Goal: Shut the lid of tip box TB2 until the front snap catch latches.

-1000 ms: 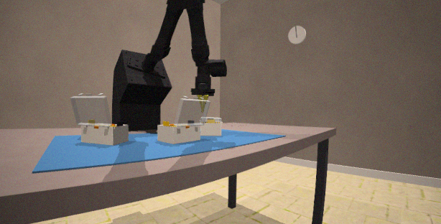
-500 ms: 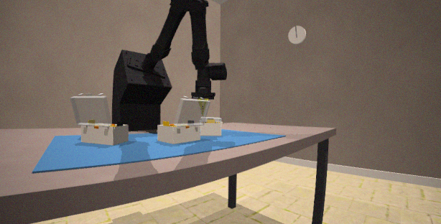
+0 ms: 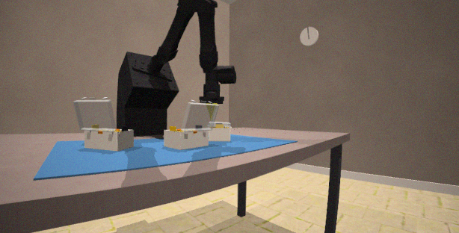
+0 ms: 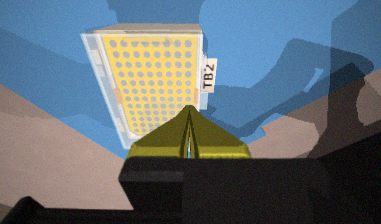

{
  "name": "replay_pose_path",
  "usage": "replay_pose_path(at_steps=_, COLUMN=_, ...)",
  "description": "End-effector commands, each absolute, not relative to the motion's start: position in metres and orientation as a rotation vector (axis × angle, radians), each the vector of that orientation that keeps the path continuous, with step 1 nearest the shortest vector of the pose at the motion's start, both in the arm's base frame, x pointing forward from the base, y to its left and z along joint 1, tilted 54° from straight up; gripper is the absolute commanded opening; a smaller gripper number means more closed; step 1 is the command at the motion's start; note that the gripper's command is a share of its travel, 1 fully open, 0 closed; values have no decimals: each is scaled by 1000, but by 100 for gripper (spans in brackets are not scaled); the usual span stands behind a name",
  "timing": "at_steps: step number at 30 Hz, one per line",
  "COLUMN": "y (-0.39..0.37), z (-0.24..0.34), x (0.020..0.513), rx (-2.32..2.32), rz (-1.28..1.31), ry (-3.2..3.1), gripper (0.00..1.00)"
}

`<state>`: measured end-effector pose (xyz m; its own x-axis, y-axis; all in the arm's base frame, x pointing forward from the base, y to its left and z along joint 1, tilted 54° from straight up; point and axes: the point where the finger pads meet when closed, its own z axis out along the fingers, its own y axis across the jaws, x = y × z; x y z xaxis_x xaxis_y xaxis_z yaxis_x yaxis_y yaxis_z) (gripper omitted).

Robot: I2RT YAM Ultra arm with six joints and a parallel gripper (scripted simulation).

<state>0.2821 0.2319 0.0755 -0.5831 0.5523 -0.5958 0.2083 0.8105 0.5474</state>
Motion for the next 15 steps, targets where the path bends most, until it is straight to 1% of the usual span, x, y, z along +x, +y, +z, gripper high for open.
replay_pose_path(at_steps=1, y=233, z=77, x=282, rx=554, rz=551, ry=2180, gripper=0)
replay_pose_path(at_steps=15, y=234, z=75, x=286, rx=554, rz=550, ry=2180, gripper=0)
